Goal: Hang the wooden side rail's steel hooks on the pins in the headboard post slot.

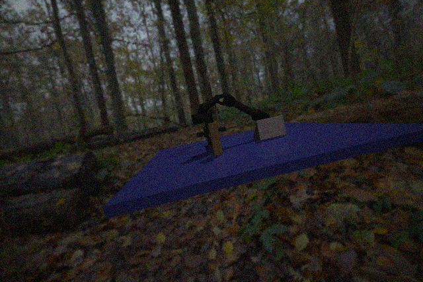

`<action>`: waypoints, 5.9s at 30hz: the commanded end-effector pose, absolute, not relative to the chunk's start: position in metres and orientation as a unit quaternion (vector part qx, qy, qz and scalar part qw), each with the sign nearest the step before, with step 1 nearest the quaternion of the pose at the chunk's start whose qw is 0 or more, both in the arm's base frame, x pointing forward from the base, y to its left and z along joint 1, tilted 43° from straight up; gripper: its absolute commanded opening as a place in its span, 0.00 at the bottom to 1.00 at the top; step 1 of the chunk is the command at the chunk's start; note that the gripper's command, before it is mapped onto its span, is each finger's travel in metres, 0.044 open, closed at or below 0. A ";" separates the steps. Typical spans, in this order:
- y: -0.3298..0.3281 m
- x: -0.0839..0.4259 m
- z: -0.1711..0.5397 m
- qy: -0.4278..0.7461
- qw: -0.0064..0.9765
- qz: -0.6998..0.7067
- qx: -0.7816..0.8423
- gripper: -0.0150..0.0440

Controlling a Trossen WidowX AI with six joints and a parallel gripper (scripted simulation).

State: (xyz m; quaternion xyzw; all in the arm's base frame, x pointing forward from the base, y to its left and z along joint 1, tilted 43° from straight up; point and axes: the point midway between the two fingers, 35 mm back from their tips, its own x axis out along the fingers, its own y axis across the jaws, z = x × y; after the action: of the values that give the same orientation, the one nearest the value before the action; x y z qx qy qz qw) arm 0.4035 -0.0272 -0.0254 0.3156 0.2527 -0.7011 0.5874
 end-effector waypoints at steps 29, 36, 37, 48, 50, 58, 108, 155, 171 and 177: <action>-0.019 0.406 -0.018 0.252 0.593 -0.696 0.317 0.25; -0.018 0.406 -0.017 0.252 0.593 -0.696 0.317 0.25; -0.018 0.406 -0.017 0.252 0.593 -0.696 0.317 0.25; -0.017 0.406 -0.016 0.252 0.593 -0.696 0.317 0.25; -0.016 0.406 -0.016 0.252 0.593 -0.696 0.317 0.25; -0.016 0.406 -0.015 0.252 0.593 -0.696 0.317 0.25; -0.013 0.410 -0.017 0.252 0.593 -0.696 0.317 0.25; -0.009 0.410 -0.020 0.252 0.592 -0.696 0.318 0.25; -0.009 0.410 -0.021 0.252 0.592 -0.696 0.318 0.25; -0.008 0.410 -0.021 0.252 0.592 -0.696 0.318 0.25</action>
State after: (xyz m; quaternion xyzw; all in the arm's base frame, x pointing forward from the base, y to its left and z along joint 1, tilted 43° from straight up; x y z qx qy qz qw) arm 0.4092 -0.0137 -0.0219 0.3159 0.2503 -0.6998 0.5898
